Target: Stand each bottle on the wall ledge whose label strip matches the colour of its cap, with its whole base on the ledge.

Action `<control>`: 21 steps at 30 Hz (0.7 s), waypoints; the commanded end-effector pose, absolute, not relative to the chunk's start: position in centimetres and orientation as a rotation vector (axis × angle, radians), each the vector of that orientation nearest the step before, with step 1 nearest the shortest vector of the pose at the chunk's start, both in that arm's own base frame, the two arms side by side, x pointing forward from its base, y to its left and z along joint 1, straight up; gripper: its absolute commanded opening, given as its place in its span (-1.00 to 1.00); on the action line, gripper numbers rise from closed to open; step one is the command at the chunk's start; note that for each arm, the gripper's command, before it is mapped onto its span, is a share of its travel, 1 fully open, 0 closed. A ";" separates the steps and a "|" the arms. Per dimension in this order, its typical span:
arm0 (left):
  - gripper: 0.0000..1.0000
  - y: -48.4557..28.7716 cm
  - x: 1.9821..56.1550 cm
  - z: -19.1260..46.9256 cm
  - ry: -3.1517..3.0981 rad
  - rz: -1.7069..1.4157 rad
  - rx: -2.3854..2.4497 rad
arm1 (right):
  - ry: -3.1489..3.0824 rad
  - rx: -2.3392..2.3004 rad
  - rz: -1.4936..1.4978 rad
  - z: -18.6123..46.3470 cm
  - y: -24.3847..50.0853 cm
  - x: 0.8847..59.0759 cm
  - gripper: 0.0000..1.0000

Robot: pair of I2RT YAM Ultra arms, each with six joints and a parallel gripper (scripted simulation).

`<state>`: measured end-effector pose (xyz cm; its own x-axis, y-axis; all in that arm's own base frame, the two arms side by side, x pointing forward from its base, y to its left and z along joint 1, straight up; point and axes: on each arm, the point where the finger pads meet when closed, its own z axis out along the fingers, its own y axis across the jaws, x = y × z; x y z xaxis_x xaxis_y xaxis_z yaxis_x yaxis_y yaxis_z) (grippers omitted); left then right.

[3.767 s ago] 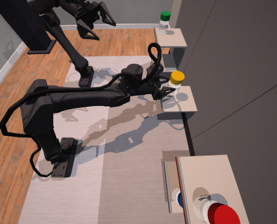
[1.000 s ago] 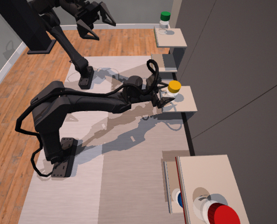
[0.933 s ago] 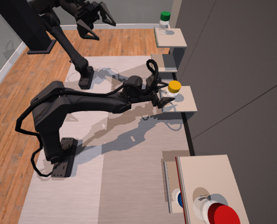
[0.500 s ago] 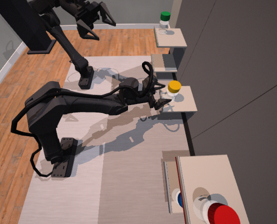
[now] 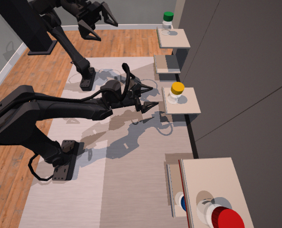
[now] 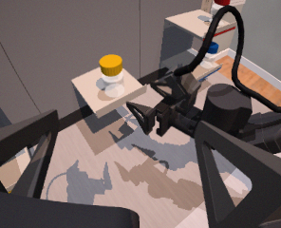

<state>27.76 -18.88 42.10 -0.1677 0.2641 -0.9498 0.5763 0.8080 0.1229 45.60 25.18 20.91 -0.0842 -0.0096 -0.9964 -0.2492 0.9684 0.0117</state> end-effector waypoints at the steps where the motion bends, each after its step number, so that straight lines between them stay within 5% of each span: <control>1: 1.00 -18.1 27.4 42.3 1.757 -0.309 0.638 | 1.608 -0.165 0.190 22.9 24.0 43.6 0.77; 10: 1.00 -18.3 28.5 43.2 1.718 -0.292 0.589 | 1.635 -0.188 0.176 22.3 23.8 43.8 0.77; 21: 1.00 -22.8 38.2 41.1 1.596 -0.150 0.313 | 1.689 -0.176 0.115 28.1 15.0 41.8 0.77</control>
<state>34.83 -21.47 41.72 -0.0850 0.1687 -0.9820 0.4106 0.9039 0.1197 42.80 17.83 25.05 -0.1028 -0.0383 -0.9940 -0.1786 0.9837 -0.0195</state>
